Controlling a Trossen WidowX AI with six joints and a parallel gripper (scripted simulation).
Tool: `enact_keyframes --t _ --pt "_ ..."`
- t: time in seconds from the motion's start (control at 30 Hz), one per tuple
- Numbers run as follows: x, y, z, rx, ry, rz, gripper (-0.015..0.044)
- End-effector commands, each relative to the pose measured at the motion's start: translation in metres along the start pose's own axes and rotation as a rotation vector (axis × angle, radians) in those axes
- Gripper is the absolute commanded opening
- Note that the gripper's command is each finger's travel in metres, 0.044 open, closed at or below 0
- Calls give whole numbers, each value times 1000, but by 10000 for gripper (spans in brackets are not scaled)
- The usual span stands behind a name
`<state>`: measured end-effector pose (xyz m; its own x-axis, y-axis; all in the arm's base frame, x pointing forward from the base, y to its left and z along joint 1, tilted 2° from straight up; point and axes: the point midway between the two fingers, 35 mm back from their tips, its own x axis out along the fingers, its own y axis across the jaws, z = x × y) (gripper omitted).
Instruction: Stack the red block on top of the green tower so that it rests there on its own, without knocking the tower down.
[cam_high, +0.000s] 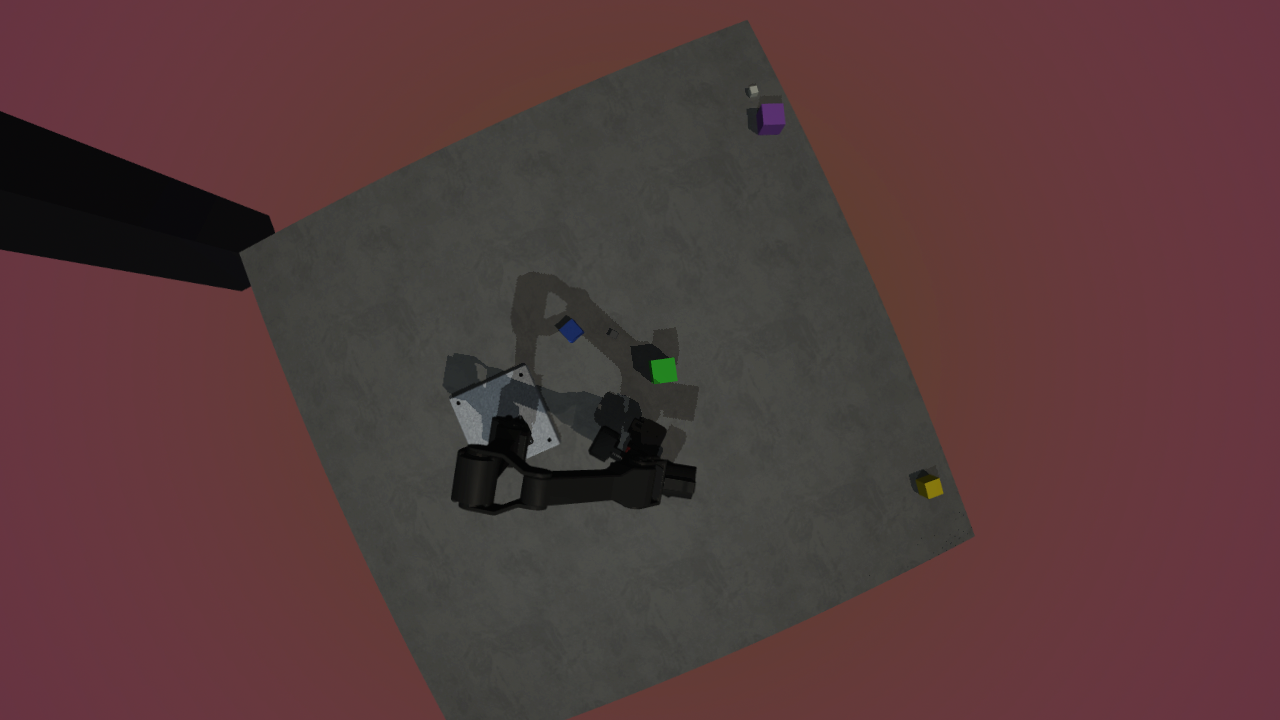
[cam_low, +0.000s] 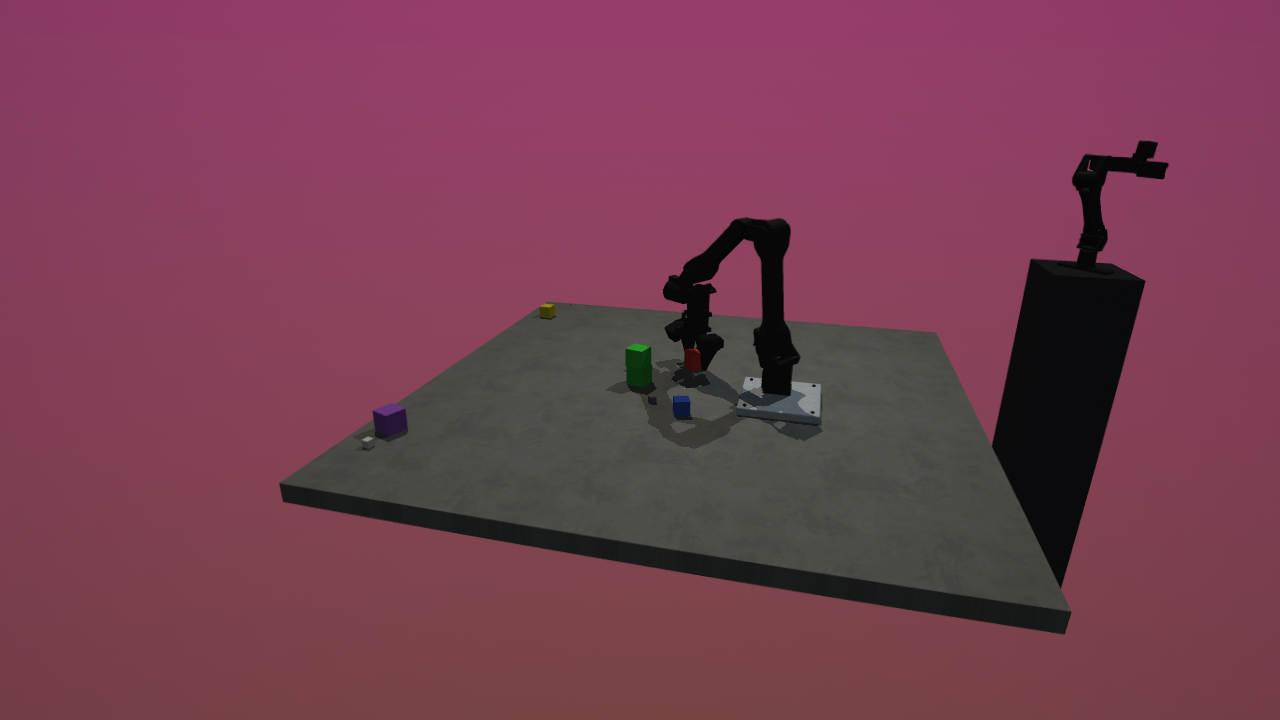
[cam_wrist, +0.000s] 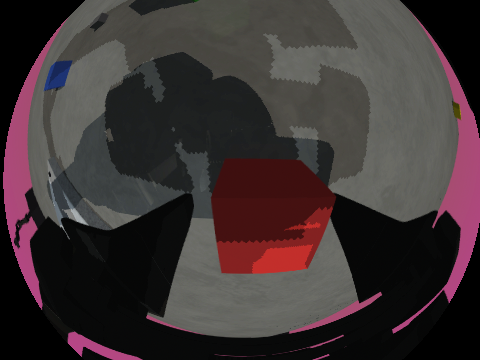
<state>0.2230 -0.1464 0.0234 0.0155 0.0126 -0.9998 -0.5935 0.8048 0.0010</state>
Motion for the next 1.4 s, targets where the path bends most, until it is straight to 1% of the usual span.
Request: enact_keyframes --t 0.0,0.07,0.4,0.6,0.77,0.8,1.37 --pt "1 1 0 4 -3 2 440" --pt "0 1 0 4 -3 2 440" --pt "0 1 0 4 -3 2 177" --pt "0 1 0 4 -3 2 138" --pt "-13 0 0 4 -3 2 6" --pt "-17 0 0 4 -3 2 0" --pt "-96 0 0 4 -3 2 0"
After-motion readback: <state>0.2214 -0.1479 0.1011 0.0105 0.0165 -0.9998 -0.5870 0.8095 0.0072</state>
